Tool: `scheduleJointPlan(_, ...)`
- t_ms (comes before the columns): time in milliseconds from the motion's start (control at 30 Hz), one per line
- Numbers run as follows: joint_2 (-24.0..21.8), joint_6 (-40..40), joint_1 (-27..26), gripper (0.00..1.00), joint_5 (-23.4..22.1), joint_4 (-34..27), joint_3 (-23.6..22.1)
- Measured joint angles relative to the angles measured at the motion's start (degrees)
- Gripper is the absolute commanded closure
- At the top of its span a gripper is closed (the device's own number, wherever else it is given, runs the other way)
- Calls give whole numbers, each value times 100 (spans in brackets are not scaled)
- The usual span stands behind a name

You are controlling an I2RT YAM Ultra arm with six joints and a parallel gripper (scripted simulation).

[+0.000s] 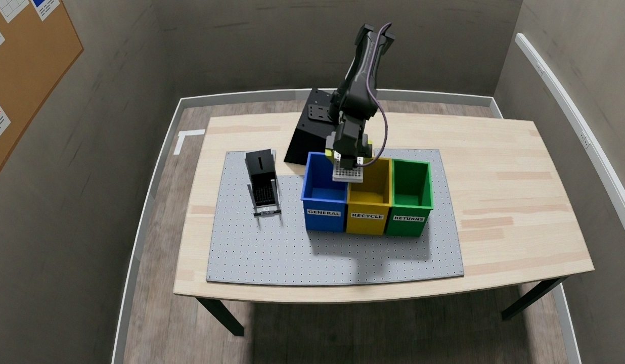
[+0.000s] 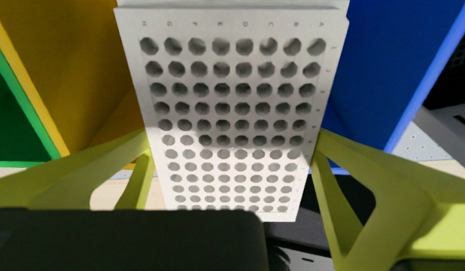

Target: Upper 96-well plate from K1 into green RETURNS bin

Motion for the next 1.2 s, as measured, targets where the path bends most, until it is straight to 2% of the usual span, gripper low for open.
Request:
scheduleJointPlan(567,-35,1067,1021,100,24,-31,367)
scheduleJointPlan(1200,212,2181,2072,100,122,-81,968)
